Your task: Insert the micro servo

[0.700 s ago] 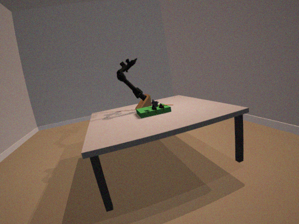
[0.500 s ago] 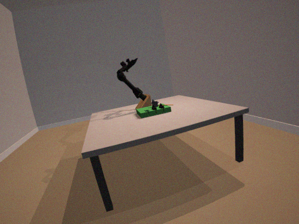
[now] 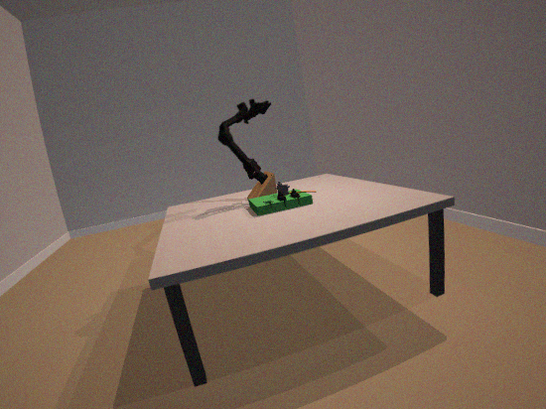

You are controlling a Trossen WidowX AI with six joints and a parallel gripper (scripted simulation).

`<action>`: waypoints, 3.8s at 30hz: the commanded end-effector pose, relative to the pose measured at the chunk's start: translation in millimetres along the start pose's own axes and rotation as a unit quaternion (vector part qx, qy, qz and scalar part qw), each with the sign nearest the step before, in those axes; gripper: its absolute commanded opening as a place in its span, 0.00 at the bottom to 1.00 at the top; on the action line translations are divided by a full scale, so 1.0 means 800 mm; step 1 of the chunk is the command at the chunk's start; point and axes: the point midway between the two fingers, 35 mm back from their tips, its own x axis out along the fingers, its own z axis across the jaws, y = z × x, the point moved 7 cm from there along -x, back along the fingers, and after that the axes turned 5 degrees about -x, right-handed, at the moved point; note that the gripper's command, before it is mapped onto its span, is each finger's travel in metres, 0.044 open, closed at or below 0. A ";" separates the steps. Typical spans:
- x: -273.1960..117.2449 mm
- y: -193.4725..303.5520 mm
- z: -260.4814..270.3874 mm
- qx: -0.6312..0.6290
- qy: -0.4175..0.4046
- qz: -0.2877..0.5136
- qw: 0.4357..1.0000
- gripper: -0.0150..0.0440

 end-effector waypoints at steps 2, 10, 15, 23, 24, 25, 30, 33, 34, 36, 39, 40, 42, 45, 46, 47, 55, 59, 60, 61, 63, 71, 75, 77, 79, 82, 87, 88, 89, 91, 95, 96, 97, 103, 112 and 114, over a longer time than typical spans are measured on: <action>0.053 0.030 -0.033 -0.040 0.034 0.056 0.997 1.00; 0.123 0.084 -0.099 -0.089 0.076 0.154 0.981 1.00; 0.156 0.123 -0.144 -0.114 0.095 0.221 0.964 1.00; 0.188 0.191 -0.218 -0.139 0.112 0.332 0.926 1.00; 0.190 0.200 -0.228 -0.141 0.113 0.347 0.920 1.00; 0.193 0.209 -0.237 -0.143 0.114 0.361 0.914 1.00; 0.199 0.255 -0.282 -0.139 0.117 0.431 0.884 1.00; 0.198 0.283 -0.308 -0.137 0.114 0.474 0.862 1.00; 0.197 0.293 -0.316 -0.136 0.113 0.488 0.855 1.00; 0.194 0.311 -0.332 -0.133 0.110 0.516 0.839 1.00; 0.187 0.339 -0.356 -0.127 0.103 0.556 0.815 1.00; 0.184 0.348 -0.364 -0.124 0.100 0.570 0.806 1.00; 0.178 0.366 -0.379 -0.117 0.093 0.596 0.789 1.00; 0.166 0.392 -0.400 -0.105 0.082 0.634 0.762 1.00; 0.162 0.401 -0.406 -0.101 0.077 0.646 0.753 1.00; 0.157 0.409 -0.413 -0.096 0.073 0.658 0.744 1.00; 0.110 0.472 -0.455 -0.047 0.026 0.743 0.667 1.00; 0.082 0.500 -0.470 -0.016 -0.002 0.778 0.628 1.00; 0.075 0.507 -0.473 -0.007 -0.010 0.786 0.618 1.00; 0.069 0.512 -0.476 0.000 -0.018 0.792 0.610 1.00; 0.056 0.523 -0.480 0.015 -0.031 0.804 0.593 1.00; 0.032 0.538 -0.480 0.043 -0.055 0.823 0.564 1.00; 0.027 0.552 -0.479 0.043 -0.055 0.823 0.564 1.00; 0.023 0.563 -0.477 0.043 -0.055 0.823 0.564 1.00; 0.021 0.568 -0.477 0.043 -0.055 0.823 0.564 1.00; 0.021 0.569 -0.477 0.043 -0.055 0.823 0.564 1.00; 0.018 0.576 -0.476 0.043 -0.055 0.823 0.564 1.00; 0.017 0.578 -0.476 0.043 -0.055 0.823 0.564 1.00; 0.017 0.580 -0.475 0.043 -0.055 0.823 0.564 1.00; 0.015 0.583 -0.475 0.042 -0.055 0.823 0.564 1.00; 0.012 0.590 -0.474 0.042 -0.055 0.823 0.564 1.00; 0.012 0.591 -0.474 0.042 -0.055 0.823 0.564 1.00; 0.012 0.591 -0.474 0.042 -0.055 0.823 0.564 1.00; 0.012 0.591 -0.474 0.042 -0.055 0.823 0.564 0.73; 0.012 0.591 -0.474 0.042 -0.055 0.823 0.564 0.43; 0.012 0.591 -0.474 0.042 -0.055 0.823 0.564 0.41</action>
